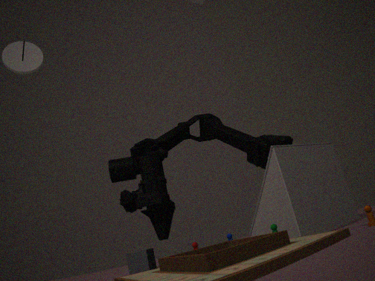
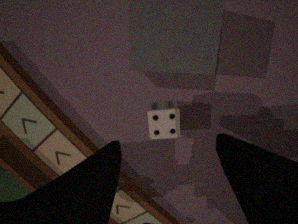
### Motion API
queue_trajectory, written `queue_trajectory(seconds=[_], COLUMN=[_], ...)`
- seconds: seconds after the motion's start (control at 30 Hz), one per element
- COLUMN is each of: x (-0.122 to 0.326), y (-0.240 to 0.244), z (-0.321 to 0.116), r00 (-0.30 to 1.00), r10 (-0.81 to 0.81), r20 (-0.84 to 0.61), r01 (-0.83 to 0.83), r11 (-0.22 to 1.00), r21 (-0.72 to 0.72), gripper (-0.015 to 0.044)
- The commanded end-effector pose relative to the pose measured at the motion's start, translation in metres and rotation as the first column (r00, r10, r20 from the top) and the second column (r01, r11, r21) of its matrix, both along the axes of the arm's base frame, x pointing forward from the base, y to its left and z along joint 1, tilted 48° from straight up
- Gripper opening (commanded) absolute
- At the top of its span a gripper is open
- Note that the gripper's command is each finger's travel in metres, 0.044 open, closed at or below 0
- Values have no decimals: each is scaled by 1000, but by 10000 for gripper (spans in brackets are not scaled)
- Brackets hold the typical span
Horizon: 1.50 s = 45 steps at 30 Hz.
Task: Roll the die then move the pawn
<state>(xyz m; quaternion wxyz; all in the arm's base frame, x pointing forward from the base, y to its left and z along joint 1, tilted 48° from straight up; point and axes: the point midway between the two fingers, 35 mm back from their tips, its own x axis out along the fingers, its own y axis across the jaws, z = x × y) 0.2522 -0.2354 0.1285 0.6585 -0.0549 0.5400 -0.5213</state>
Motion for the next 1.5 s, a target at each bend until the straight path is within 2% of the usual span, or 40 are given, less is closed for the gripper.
queue_trajectory(seconds=[0.0, 1.0, 1.2, 1.43, 1.47], x=[-4, -12, -12, -12, -12], y=[-4, -39, -39, -39, -39], z=[-8, -38, -38, -38, -38], r00=[1000, 1000, 1000, 1000, 1000], r10=[2, 2, 2, 2, 2], r20=[-14, -15, -15, -15, -15], r01=[-2, -2, -2, -2, -2], r11=[1000, 1000, 1000, 1000, 1000], r21=[10, 8, 8, 8, 8], gripper=[275, 275, 118, 71, 45])
